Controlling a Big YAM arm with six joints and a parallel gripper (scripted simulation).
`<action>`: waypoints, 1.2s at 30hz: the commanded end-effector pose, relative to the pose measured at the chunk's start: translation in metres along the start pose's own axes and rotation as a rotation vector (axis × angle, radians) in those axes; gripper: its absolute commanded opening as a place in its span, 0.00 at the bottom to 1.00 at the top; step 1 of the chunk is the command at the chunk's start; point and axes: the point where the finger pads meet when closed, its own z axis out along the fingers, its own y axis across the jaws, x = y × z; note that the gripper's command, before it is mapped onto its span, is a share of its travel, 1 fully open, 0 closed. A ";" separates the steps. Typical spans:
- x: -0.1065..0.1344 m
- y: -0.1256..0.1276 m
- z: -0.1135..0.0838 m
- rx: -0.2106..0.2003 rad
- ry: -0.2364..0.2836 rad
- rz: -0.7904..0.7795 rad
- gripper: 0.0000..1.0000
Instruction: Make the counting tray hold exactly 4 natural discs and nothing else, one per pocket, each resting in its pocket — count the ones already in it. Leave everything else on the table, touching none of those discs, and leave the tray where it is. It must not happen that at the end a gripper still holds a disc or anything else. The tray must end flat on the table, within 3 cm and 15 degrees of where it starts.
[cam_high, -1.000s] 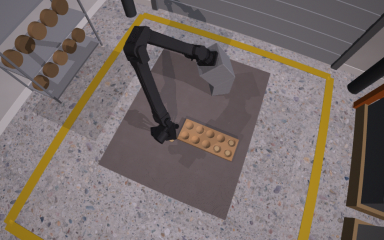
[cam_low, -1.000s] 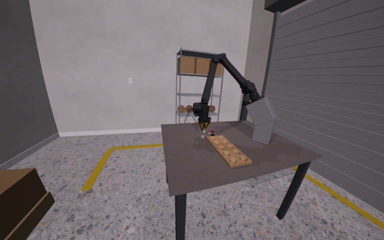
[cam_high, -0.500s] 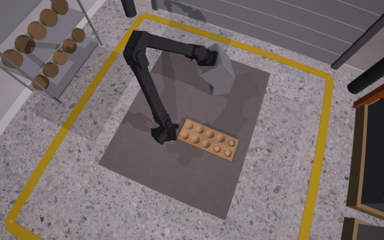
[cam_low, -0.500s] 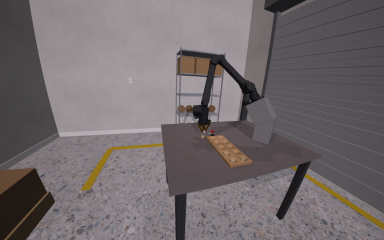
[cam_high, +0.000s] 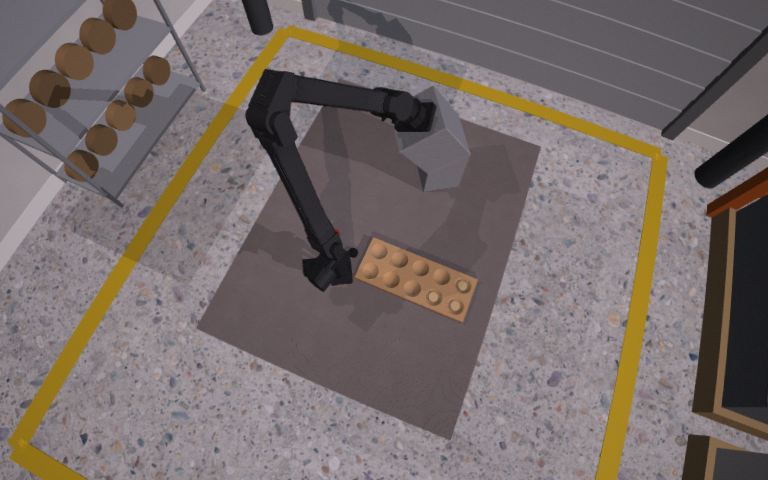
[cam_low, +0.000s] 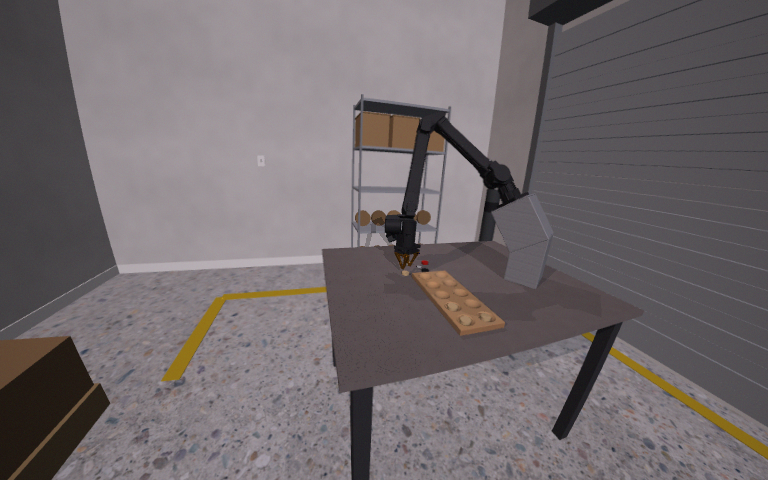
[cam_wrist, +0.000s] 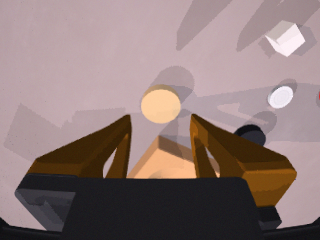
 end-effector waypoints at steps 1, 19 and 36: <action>-0.008 0.006 0.006 -0.013 -0.013 -0.002 0.45; -0.010 0.004 0.023 -0.012 -0.016 0.002 0.45; -0.005 0.004 0.028 -0.009 -0.010 -0.007 0.45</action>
